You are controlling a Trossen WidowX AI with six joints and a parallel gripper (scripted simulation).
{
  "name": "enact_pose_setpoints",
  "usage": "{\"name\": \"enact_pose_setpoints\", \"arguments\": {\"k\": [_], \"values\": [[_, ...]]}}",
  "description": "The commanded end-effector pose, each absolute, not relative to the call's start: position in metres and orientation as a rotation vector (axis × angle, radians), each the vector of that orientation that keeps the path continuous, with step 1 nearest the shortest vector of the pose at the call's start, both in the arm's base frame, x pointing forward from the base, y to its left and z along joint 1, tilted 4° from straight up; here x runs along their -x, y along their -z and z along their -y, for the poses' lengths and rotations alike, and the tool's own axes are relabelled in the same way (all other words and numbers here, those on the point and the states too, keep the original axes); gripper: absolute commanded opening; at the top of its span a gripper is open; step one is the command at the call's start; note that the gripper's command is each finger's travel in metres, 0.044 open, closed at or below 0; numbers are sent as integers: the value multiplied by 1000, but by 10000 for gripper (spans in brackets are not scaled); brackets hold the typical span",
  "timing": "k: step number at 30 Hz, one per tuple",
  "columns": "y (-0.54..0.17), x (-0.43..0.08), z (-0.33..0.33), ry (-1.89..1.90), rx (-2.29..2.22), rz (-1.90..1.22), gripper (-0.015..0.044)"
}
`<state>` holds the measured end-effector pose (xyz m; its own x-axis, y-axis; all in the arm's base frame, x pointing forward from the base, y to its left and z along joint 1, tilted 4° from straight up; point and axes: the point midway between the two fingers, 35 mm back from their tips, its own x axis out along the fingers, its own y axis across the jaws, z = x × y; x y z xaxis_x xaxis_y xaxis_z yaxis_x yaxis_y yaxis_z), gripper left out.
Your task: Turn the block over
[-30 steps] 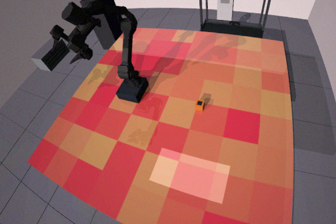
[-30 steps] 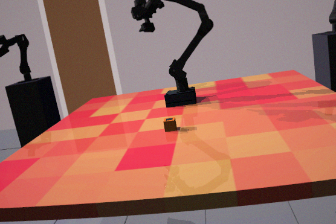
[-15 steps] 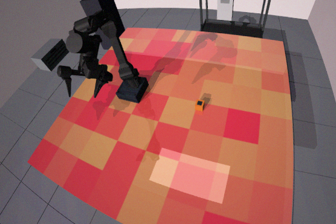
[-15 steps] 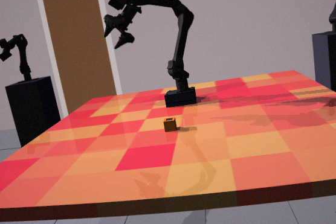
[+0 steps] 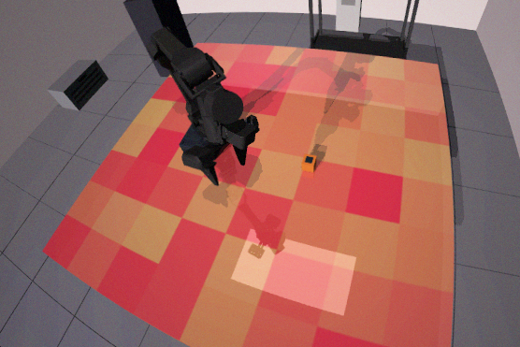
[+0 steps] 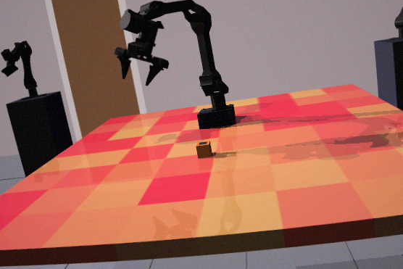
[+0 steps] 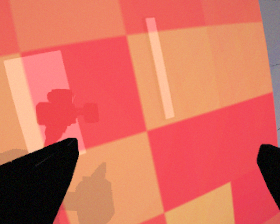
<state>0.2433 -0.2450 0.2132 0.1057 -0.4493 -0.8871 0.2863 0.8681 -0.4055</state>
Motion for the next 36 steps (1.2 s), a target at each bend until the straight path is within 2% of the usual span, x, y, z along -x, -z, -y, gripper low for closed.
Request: {"name": "enact_pose_setpoints", "arguments": {"k": [1, 6, 15, 36], "values": [[-176, -295, 208, 390, 100, -1397, 440], [-134, -340, 154, 235, 64, -1453, 440], [-67, -384, 51, 78, -32, -1602, 440], [-16, -384, 56, 76, -33, -1605, 440]]}}
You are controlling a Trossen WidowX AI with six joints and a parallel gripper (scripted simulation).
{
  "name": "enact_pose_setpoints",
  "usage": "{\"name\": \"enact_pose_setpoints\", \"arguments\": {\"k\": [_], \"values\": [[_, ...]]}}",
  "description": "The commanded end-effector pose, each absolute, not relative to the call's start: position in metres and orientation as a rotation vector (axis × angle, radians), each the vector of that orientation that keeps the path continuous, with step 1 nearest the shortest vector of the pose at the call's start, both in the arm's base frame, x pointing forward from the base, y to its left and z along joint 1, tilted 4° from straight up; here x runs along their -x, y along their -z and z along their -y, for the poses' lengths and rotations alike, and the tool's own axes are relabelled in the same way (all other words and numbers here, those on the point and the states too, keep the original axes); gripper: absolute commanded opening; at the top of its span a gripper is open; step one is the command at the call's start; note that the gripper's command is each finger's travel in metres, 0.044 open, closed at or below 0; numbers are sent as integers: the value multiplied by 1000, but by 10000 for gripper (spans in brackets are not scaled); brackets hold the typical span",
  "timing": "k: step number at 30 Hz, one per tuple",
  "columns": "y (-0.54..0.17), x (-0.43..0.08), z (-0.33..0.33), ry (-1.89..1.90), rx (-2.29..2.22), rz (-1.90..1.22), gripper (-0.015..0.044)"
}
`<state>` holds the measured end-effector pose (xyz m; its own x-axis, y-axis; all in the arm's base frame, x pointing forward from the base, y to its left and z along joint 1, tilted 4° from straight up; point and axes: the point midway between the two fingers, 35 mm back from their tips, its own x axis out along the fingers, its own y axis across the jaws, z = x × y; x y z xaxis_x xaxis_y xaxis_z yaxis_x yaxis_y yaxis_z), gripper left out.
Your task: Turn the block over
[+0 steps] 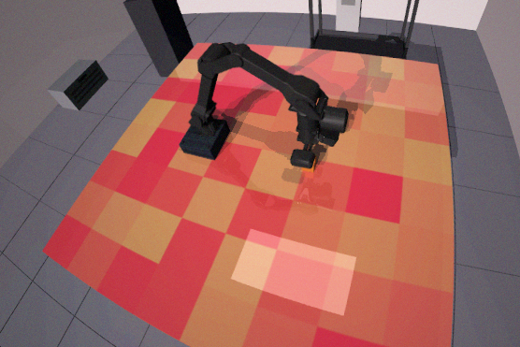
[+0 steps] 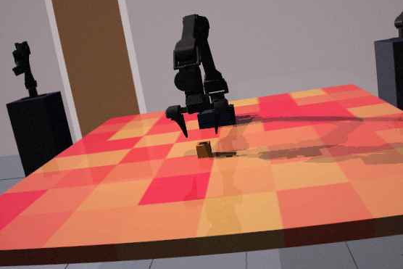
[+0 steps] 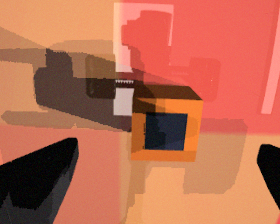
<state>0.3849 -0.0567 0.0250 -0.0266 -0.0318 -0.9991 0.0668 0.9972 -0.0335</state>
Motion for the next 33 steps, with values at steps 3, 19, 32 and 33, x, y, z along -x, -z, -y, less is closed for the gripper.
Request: {"name": "enact_pose_setpoints", "arguments": {"k": [3, 19, 32, 33], "values": [[-15, -384, 56, 76, -33, -1605, 440], [11, -383, 57, 76, -33, -1606, 440], [17, -382, 57, 76, -33, -1606, 230], [17, -382, 57, 76, -33, -1606, 204]]}}
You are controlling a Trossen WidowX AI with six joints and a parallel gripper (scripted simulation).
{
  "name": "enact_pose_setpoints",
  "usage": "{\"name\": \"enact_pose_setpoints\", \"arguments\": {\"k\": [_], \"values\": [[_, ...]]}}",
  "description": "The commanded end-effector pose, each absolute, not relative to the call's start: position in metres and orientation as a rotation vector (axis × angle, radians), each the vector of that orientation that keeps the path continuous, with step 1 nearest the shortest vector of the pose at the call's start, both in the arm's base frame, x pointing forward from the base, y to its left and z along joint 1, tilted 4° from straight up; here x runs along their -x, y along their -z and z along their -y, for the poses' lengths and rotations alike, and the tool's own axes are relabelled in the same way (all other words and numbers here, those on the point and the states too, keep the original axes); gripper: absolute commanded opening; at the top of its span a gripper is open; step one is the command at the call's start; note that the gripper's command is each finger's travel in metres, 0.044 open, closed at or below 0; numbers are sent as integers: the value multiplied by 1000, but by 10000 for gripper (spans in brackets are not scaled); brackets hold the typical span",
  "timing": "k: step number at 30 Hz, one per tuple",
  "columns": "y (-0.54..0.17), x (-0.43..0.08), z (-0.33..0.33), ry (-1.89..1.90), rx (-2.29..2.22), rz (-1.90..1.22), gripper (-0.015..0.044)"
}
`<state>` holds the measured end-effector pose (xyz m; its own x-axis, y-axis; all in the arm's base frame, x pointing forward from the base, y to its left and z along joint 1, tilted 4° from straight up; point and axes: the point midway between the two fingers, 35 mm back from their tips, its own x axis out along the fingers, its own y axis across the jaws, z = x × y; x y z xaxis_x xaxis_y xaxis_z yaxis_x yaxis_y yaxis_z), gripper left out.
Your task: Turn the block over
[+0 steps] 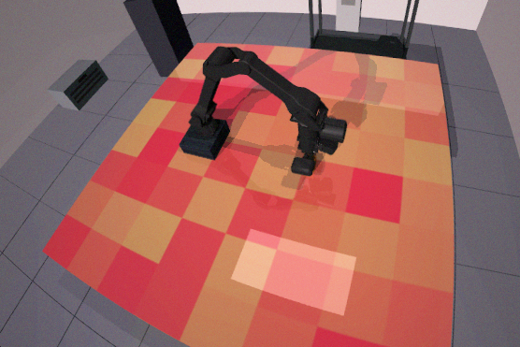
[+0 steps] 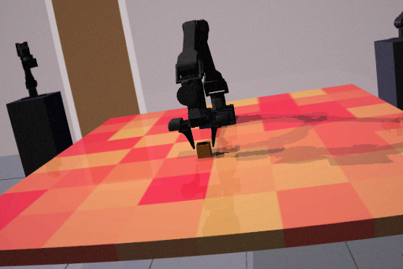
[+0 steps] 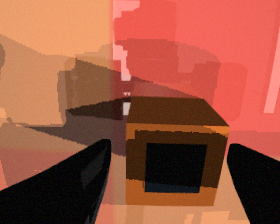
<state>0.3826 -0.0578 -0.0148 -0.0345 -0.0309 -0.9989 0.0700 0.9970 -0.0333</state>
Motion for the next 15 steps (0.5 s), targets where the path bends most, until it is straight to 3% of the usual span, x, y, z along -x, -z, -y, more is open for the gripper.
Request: {"name": "enact_pose_setpoints", "arguments": {"k": [1, 15], "values": [[17, -382, 57, 76, -33, -1606, 177], [17, -382, 57, 76, -33, -1606, 84]]}}
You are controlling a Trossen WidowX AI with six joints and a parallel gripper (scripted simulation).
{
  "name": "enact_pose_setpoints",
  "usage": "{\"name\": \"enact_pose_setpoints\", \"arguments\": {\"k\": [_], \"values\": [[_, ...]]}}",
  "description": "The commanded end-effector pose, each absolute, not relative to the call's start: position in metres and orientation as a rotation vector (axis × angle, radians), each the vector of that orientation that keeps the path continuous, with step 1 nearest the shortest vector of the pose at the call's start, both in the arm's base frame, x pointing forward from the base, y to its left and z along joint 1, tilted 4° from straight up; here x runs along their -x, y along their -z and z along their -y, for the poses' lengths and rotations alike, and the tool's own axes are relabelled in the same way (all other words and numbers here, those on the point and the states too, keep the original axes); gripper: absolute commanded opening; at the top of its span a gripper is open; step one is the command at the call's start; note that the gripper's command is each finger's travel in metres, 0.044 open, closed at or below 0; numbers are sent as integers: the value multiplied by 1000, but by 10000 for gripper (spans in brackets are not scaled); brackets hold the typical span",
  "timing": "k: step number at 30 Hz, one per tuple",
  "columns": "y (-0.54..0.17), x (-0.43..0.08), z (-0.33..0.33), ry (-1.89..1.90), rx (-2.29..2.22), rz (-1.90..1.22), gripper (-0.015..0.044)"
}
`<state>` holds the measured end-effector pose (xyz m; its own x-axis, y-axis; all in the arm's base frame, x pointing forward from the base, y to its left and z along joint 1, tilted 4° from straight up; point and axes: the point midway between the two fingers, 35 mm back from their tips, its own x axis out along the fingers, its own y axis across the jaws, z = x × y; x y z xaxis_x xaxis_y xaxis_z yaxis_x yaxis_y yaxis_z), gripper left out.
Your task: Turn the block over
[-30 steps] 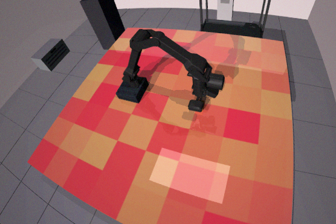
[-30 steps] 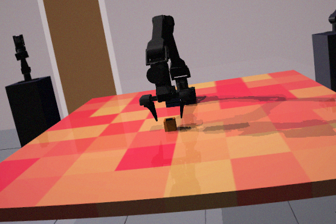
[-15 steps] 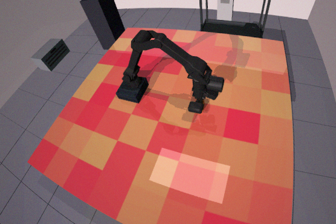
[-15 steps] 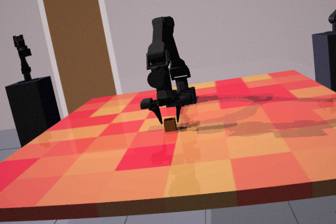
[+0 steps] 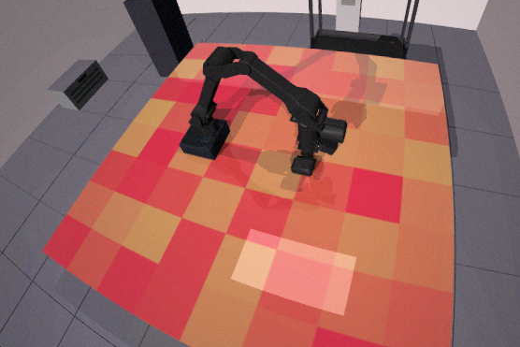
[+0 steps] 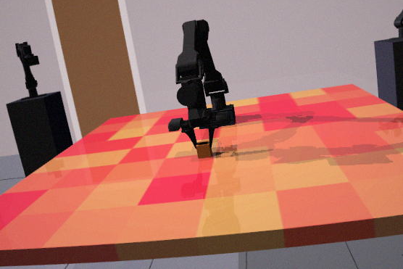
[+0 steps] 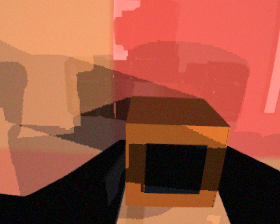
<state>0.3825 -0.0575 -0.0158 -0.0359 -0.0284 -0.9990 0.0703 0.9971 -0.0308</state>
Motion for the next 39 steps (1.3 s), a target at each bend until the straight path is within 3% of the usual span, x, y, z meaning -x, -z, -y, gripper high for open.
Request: {"name": "enact_pose_setpoints", "arguments": {"k": [1, 6, 17, 39], "values": [[17, -382, 57, 76, -33, -1606, 78], [6, -383, 57, 76, -33, -1606, 0], [-13, -384, 56, 76, -33, -1596, 0], [-3, -386, 57, 77, -24, -1282, 0]]}}
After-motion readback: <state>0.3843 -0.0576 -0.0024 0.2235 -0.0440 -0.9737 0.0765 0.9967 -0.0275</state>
